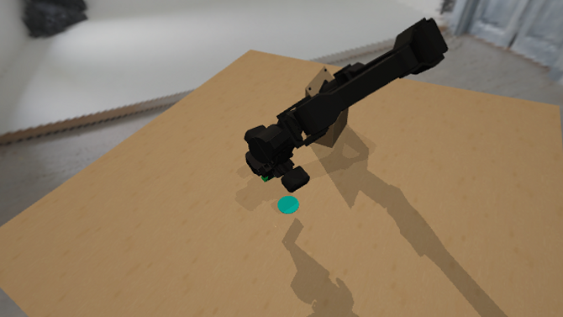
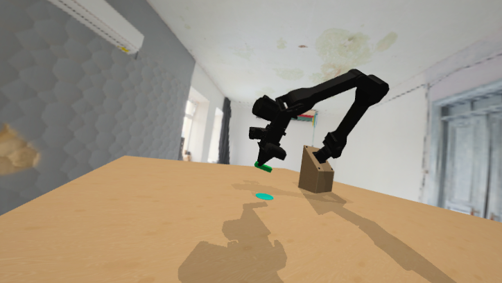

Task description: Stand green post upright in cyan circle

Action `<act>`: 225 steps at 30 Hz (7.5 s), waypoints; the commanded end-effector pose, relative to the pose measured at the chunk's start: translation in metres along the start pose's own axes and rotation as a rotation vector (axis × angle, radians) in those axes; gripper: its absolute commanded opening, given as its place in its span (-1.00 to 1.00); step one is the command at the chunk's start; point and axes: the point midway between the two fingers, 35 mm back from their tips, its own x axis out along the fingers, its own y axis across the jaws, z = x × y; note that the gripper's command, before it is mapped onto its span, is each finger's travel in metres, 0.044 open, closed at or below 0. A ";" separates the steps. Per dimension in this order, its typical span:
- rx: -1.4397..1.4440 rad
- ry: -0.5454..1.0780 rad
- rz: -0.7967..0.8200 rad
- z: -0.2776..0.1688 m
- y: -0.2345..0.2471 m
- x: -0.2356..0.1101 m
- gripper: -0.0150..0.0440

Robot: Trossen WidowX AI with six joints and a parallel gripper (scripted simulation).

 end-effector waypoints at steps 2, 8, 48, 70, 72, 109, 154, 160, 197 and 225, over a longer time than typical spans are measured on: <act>-0.001 -0.025 -0.020 0.000 -0.001 0.003 -0.42; -0.003 -0.056 -0.040 0.001 -0.002 0.006 -0.42; -0.002 -0.285 -0.137 0.006 -0.003 0.020 -0.42; 0.013 -0.425 -0.158 0.007 -0.001 0.021 -0.42; 0.015 -0.438 -0.159 0.007 0.000 0.021 -0.42; 0.063 -0.684 -0.138 0.004 0.007 0.011 -0.42; 0.161 -0.978 -0.018 -0.011 0.019 -0.018 -0.42; 0.177 -1.015 0.005 -0.014 0.020 -0.023 -0.42; 0.292 -1.223 0.183 -0.038 0.025 -0.058 -0.42; 0.299 -1.217 0.182 -0.040 0.036 -0.034 -0.42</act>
